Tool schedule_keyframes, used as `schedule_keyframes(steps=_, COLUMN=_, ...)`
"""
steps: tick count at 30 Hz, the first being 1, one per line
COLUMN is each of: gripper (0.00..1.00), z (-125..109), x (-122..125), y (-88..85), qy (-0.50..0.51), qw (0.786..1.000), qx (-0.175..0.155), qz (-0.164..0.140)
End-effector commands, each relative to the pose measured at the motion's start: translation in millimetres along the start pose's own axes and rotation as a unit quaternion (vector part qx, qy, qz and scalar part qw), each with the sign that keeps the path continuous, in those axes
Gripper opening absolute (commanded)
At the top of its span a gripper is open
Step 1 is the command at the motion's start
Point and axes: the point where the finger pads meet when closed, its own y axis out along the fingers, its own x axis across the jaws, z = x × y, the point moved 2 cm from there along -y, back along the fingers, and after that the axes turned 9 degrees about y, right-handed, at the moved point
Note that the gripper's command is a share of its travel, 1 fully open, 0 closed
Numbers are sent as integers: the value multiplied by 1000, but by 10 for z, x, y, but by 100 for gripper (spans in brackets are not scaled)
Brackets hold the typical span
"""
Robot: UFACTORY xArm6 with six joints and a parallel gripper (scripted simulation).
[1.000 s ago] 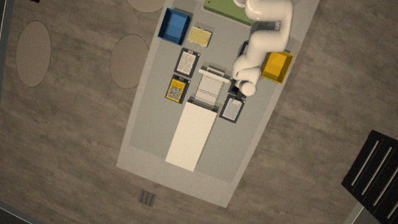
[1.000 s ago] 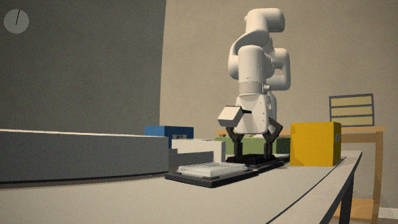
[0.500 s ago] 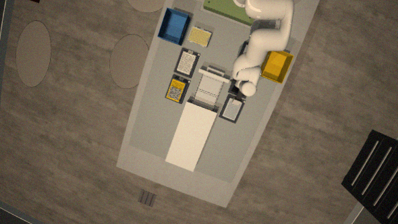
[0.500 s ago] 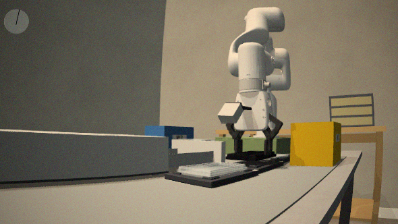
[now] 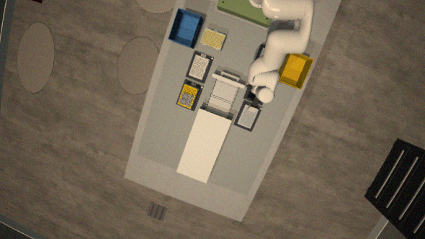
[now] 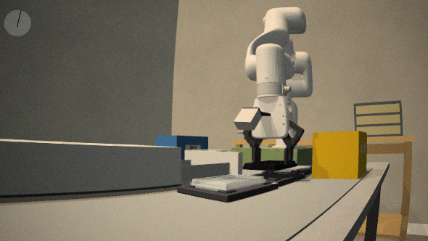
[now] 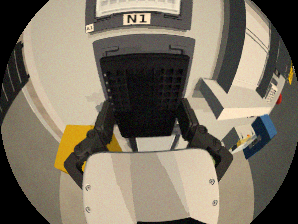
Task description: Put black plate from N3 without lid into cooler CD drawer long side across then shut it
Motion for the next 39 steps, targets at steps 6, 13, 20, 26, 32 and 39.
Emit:
schedule_keyframes(steps=6, gripper=0, z=15, x=-9, y=-136, qy=0, qw=1000, qx=2, qz=1)
schedule_keyframes(steps=13, gripper=0, z=15, x=-9, y=-219, qy=0, qw=1000, qx=2, qz=1)
schedule_keyframes(steps=20, gripper=0, z=15, x=-8, y=-336, qy=0, qw=1000, qx=2, qz=1)
schedule_keyframes(steps=26, gripper=0, z=14, x=-8, y=-436, qy=0, qw=1000, qx=2, qz=1)
schedule_keyframes(steps=32, gripper=0, z=14, x=-8, y=-503, qy=0, qw=1000, qx=2, qz=1)
schedule_keyframes(steps=39, gripper=0, z=14, x=-8, y=-620, qy=0, qw=1000, qx=2, qz=1)
